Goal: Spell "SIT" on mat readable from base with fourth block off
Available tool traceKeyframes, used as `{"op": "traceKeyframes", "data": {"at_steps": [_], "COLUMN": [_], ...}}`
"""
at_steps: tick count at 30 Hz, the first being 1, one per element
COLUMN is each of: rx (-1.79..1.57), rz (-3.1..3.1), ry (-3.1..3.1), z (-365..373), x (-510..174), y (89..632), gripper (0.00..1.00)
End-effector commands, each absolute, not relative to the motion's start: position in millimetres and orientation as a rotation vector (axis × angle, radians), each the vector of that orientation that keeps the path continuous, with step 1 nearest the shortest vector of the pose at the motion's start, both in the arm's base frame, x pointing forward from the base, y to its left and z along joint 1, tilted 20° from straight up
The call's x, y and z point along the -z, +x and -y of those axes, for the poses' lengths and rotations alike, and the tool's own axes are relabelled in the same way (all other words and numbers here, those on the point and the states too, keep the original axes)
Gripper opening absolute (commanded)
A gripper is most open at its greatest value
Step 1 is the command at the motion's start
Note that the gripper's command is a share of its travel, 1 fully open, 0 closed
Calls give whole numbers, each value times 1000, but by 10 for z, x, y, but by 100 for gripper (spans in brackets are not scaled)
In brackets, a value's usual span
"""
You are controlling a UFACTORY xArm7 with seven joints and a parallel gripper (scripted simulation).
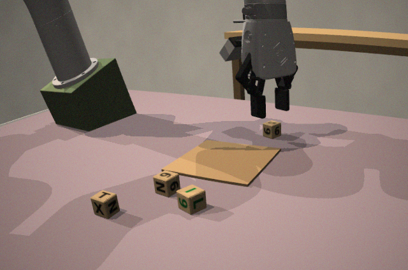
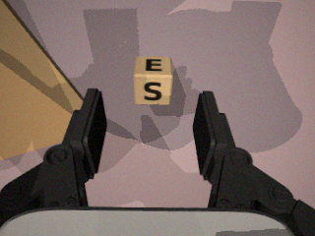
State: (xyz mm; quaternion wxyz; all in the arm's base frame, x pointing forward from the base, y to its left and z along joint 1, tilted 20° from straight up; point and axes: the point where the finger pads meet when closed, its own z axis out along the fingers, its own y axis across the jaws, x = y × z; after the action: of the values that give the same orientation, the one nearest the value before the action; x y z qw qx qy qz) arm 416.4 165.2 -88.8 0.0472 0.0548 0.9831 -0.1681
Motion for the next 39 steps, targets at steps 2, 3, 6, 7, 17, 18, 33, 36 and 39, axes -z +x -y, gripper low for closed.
{"op": "traceKeyframes", "data": {"at_steps": [2,3,6,7,17,18,33,36,39], "rx": [508,508,508,508,508,508,508,508,508], "rz": [-2997,-2997,-2997,-2997,-2997,-2997,-2997,-2997,-2997], "ry": [166,166,166,166,166,166,166,166,166], "z": [-1648,-1646,-1640,-1638,-1634,-1634,-1634,-1634,-1634], "x": [934,941,958,962,975,975,975,975,975], "y": [4181,4182,4183,4184,4185,4185,4185,4185,4185], "gripper": [63,63,63,63,63,63,63,63,63]}}
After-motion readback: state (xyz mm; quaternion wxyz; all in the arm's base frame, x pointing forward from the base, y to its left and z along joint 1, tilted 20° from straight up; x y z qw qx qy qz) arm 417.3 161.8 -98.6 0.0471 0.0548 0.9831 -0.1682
